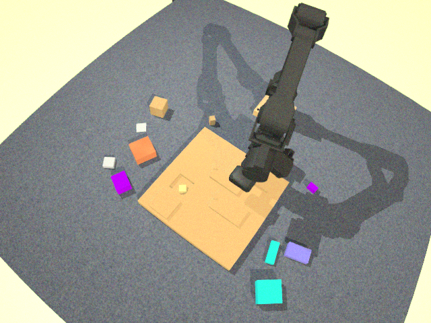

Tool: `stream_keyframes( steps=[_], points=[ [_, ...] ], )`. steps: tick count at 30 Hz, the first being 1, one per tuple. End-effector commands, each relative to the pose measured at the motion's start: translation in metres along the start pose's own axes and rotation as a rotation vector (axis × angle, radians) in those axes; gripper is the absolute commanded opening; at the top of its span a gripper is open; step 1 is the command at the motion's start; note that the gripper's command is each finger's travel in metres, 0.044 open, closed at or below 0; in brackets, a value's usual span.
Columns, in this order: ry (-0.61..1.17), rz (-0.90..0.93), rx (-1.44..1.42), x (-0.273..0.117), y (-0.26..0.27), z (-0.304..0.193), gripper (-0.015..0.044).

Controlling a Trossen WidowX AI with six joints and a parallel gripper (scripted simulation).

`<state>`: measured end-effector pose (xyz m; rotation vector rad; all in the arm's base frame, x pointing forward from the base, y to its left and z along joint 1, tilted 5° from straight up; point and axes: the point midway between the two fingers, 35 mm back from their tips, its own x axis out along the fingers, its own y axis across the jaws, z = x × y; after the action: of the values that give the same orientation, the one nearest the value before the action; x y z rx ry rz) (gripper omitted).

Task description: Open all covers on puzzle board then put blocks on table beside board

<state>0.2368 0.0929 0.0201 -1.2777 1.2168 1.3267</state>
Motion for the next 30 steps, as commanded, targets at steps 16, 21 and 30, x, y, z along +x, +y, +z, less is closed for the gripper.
stream_keyframes(
  steps=[16,21,30],
  points=[
    [-0.009,-0.007,0.001,-0.002,0.0,0.021,0.0],
    [-0.009,-0.006,0.001,-0.003,0.0,0.025,0.0],
    [-0.01,-0.006,0.001,-0.01,0.0,0.028,0.0]
  ],
)
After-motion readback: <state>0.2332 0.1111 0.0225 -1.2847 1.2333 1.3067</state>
